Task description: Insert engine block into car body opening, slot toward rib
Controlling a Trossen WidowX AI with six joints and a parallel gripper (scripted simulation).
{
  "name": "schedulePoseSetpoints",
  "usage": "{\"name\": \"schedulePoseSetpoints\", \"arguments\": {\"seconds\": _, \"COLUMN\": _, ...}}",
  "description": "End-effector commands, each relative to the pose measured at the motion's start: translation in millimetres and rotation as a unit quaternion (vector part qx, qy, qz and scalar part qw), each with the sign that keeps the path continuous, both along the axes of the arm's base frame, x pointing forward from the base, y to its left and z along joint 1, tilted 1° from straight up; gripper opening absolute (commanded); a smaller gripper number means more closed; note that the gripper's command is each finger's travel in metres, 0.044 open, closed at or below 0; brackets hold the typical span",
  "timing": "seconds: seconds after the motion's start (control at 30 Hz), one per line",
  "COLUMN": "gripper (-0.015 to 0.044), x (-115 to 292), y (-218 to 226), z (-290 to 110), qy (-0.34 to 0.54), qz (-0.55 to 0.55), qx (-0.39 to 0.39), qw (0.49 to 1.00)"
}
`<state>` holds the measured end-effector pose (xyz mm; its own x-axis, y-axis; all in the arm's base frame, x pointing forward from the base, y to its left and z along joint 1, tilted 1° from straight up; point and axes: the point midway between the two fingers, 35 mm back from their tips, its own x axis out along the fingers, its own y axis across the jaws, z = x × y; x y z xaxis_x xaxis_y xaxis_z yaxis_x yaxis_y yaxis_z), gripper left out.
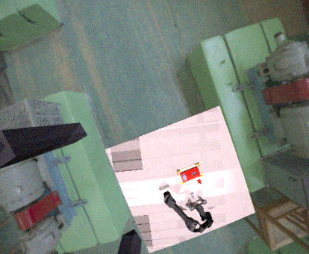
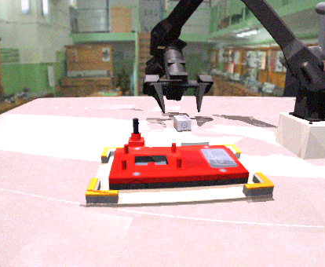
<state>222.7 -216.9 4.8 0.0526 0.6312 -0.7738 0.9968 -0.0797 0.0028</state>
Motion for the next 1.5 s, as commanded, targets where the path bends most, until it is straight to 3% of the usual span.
{"name": "schedulePoseSetpoints", "arguments": {"seconds": 0.0, "gripper": 0.0440, "x": 0.3, "y": 5.7, "z": 3.6, "qy": 0.014, "qz": 0.012, "qx": -0.045, "qw": 0.999}}
{"name": "schedulePoseSetpoints", "arguments": {"seconds": 0.63, "gripper": 0.0440, "x": 3.0, "y": 23.6, "z": 23.3, "qy": 0.029, "qz": 0.000, "qx": -0.340, "qw": 0.940}}
{"name": "schedulePoseSetpoints", "arguments": {"seconds": 1.47, "gripper": 0.0440, "x": 1.5, "y": 21.5, "z": -2.0, "qy": 0.028, "qz": -0.001, "qx": -0.343, "qw": 0.939}}
